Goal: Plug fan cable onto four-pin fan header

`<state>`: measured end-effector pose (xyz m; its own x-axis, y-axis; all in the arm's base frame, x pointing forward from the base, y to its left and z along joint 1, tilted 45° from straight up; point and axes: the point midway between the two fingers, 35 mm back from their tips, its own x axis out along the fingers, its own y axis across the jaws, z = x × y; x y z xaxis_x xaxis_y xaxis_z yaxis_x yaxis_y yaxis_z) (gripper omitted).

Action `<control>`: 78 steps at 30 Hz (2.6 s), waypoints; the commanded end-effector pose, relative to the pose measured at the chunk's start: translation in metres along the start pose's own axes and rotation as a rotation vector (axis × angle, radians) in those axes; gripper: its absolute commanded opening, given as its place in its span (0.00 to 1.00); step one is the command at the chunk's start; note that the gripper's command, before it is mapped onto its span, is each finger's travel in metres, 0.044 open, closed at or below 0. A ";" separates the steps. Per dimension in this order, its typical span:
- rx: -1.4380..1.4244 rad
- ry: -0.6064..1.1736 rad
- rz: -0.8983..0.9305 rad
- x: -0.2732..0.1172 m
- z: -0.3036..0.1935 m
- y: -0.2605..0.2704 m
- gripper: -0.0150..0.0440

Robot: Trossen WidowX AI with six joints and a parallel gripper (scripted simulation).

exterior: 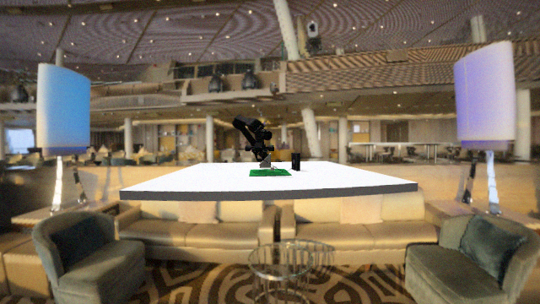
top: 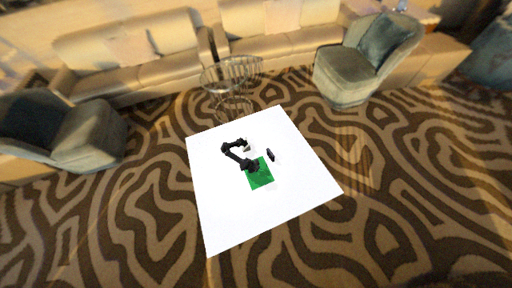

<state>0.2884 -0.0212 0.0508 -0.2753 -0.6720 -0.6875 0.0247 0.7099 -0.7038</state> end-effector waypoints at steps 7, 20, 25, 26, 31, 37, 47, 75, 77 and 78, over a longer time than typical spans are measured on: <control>-0.200 -0.073 0.002 -0.006 -0.005 0.000 0.25; -0.625 -0.200 -0.057 -0.004 -0.013 0.004 0.25; -0.763 -0.237 -0.089 -0.004 -0.016 0.005 0.25; -0.769 -0.239 -0.090 -0.004 -0.016 0.005 0.25; -0.769 -0.239 -0.090 -0.004 -0.016 0.005 0.25; -0.774 -0.238 -0.035 0.003 -0.018 0.005 0.25; -0.786 -0.251 0.094 0.017 -0.022 0.008 0.25; -0.802 -0.446 0.475 0.045 -0.029 0.019 0.25; -0.802 -0.469 0.497 0.046 -0.029 0.020 0.25; -0.802 -0.481 0.507 0.046 -0.029 0.020 0.25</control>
<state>0.2483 -0.0326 0.0096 -0.0320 -0.1941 -0.9805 -0.6525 0.7471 -0.1266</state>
